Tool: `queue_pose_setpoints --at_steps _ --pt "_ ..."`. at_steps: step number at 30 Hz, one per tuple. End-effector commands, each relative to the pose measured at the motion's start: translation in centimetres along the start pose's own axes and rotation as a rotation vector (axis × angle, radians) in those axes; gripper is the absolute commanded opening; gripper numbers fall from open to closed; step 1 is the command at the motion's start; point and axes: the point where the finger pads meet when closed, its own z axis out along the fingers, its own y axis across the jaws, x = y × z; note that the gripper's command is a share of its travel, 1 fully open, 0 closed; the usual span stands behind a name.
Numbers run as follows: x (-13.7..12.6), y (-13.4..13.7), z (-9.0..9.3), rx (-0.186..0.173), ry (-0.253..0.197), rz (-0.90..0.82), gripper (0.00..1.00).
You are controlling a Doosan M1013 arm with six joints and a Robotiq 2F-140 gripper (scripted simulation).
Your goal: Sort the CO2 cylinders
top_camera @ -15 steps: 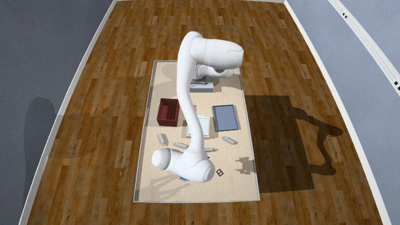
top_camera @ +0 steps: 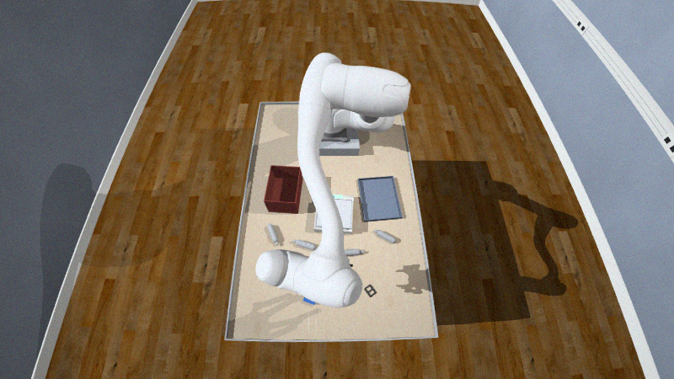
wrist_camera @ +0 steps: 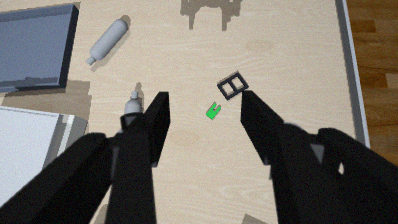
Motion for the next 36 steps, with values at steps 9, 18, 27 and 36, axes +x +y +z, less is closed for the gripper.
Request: queue_pose_setpoints --at_steps 9,18,27,36 --pt "0.1 -6.5 0.4 0.016 -0.14 -0.27 1.0" --pt "-0.9 -17.6 1.1 0.109 -0.349 -0.729 1.0" --pt "-3.2 -29.7 2.0 0.296 -0.542 -1.258 1.0" --pt "-4.0 -32.6 2.3 0.357 -0.583 -1.393 1.0"
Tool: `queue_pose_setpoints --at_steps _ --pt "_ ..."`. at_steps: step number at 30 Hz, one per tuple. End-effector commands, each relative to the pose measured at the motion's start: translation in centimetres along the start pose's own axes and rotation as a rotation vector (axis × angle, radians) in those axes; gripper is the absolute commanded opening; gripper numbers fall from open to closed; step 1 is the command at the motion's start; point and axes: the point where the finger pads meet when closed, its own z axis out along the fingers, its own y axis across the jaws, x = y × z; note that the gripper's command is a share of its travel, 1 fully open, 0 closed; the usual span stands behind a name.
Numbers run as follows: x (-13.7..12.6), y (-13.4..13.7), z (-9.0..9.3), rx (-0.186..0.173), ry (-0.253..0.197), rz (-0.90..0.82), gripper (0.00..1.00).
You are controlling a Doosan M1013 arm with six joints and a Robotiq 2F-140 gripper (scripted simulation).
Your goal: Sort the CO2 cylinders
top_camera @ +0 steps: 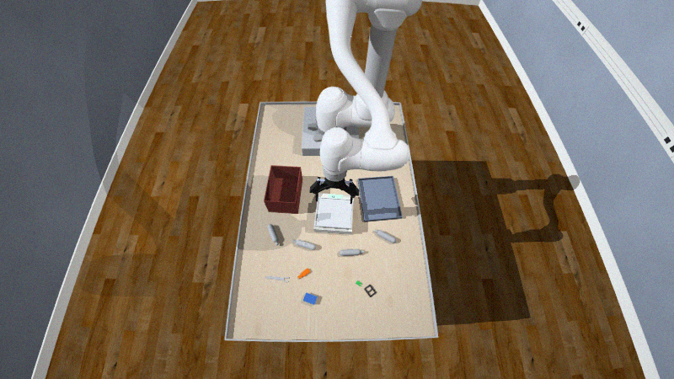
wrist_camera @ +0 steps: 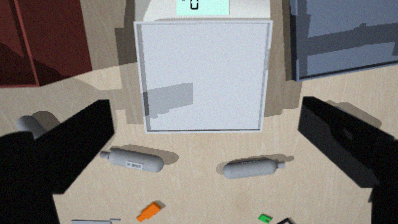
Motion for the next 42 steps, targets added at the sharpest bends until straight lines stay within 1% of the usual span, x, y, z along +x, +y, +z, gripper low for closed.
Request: queue_pose_setpoints --at_steps 1,2,4,6,8,9,13,15,17,18,20,22,27,32,34,37,42 --pt "0.0 0.0 0.0 -0.001 -0.001 0.0 1.0" --pt "0.0 0.0 0.0 -0.001 -0.001 -0.001 0.39" --pt "-0.6 -0.8 -0.1 -0.001 -0.001 -0.019 0.39" --pt "-2.3 -3.1 -0.2 -0.002 -0.002 -0.07 0.39" --pt "-4.8 -7.1 -0.4 -0.002 -0.002 -0.155 0.39" --pt "-5.6 -8.9 -0.4 -0.003 -0.003 -0.206 0.39" --pt "-7.6 -15.0 -0.4 -0.003 -0.005 -0.41 0.39" --pt "-8.3 -18.0 -0.3 -0.003 -0.006 -0.48 0.39" --pt "-8.3 -18.0 -0.3 -0.003 -0.006 -0.48 0.39" --pt "-9.5 -22.3 -0.3 -0.003 -0.006 -0.501 0.39" --pt "-10.1 -24.6 -0.2 -0.003 -0.006 -0.519 0.39" --pt "-11.2 -28.0 -0.1 -0.003 -0.006 -0.519 0.39" --pt "-11.2 -28.0 0.3 -0.003 -0.006 -0.52 0.39" --pt "-11.3 -28.0 1.8 -0.003 -0.006 -0.52 0.39" --pt "-11.3 -28.0 1.8 -0.003 -0.006 -0.52 0.39" --pt "-11.3 -28.0 3.4 -0.003 -0.006 -0.52 0.39" --pt "-11.4 -28.0 6.7 -0.003 -0.006 -0.52 0.39"
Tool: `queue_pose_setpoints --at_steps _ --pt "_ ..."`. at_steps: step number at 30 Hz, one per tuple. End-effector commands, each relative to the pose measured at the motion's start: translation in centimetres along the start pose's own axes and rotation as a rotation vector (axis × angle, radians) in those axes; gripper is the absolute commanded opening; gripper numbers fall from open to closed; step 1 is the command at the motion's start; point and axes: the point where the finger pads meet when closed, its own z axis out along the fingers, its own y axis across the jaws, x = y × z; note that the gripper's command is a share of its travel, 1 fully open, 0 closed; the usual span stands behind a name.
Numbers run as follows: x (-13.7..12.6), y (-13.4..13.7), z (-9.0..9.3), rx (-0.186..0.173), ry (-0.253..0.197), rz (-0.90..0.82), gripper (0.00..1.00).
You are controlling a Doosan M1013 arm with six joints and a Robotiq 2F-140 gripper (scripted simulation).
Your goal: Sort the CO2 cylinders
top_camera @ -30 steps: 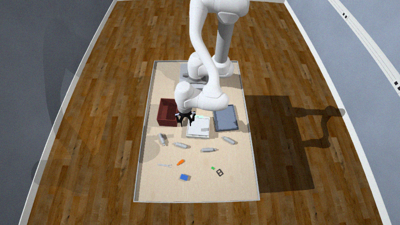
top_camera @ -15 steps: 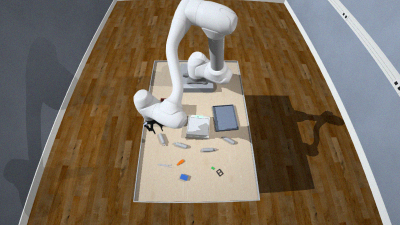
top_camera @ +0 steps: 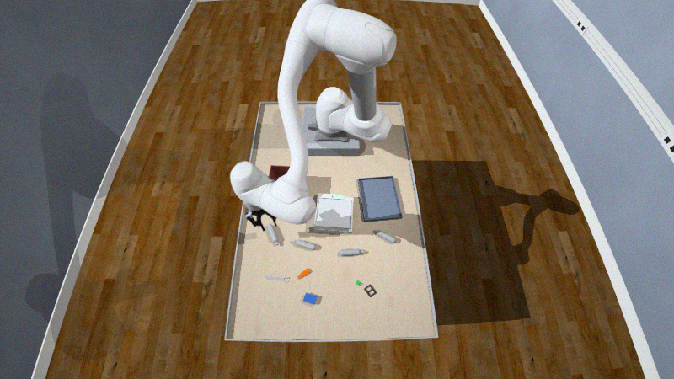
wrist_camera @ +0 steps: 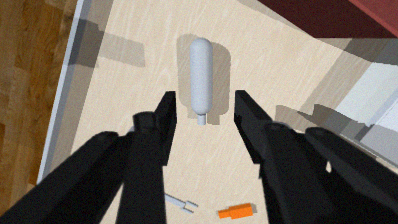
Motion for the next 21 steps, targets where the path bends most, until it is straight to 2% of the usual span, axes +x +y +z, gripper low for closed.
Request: queue_pose_setpoints --at_steps 1,7,9,15,21 --pt "-0.1 -0.1 1.7 0.001 -0.001 0.0 0.39" --pt "-0.1 -0.1 5.8 0.001 -0.001 0.0 0.39" --pt "-0.1 -0.1 5.8 0.001 -0.001 0.0 0.39" --pt "-0.2 -0.1 9.0 0.001 -0.001 0.0 0.39" --pt "-0.2 -0.1 10.7 0.001 -0.001 0.0 0.39"
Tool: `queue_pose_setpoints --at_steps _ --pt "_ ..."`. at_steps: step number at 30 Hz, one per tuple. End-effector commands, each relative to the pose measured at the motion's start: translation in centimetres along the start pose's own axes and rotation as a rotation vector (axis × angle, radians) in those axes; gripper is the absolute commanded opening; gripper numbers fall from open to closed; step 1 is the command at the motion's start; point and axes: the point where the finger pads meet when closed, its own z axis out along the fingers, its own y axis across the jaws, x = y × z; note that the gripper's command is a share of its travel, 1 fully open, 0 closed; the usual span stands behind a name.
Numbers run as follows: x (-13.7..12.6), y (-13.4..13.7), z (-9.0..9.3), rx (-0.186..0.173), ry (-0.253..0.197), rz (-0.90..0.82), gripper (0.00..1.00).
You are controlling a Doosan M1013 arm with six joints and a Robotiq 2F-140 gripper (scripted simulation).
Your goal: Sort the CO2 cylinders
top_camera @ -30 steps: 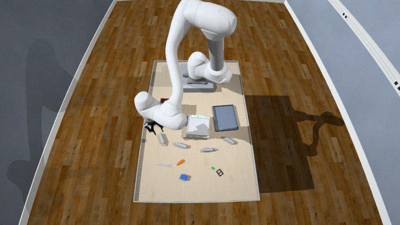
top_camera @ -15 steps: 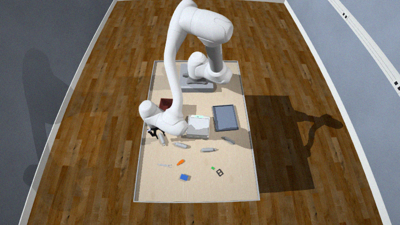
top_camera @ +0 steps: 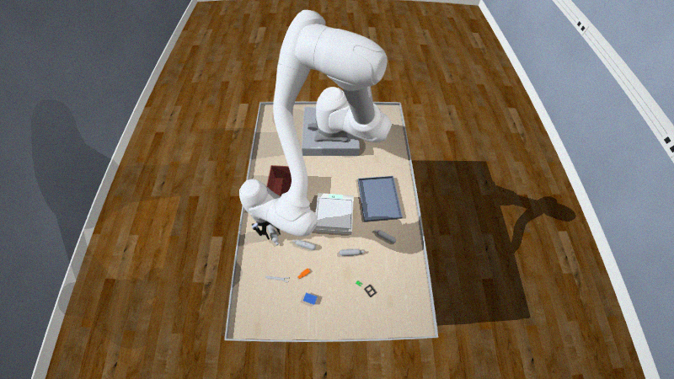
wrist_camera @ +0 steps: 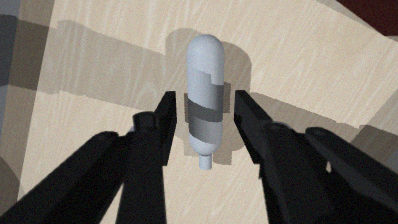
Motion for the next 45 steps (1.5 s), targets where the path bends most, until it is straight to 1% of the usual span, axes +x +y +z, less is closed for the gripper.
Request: queue_pose_setpoints --at_steps 1,14,15,25,28,30,32,34,37,39,45 --pt "0.0 0.0 0.4 0.001 -0.001 0.0 0.39" --pt "-0.1 0.0 0.6 0.001 -0.001 0.0 0.39" --pt "-0.1 0.0 0.6 0.001 -0.001 0.0 0.1" --pt "-0.1 0.0 0.6 0.001 -0.001 0.0 0.1" --pt "-0.1 0.0 0.1 0.001 -0.001 0.0 0.1" --pt "-0.1 0.0 -0.6 0.001 -0.001 0.0 0.1" --pt "-0.1 0.0 -1.8 0.001 -0.001 0.0 0.1" --pt "-0.1 0.0 -3.3 0.001 -0.001 0.0 0.1" --pt "0.0 0.0 -6.1 0.001 -0.001 0.0 0.1" --pt "0.0 0.0 -6.1 0.001 -0.001 0.0 0.1" --pt "0.0 0.0 -12.4 0.001 -0.001 0.0 0.1"
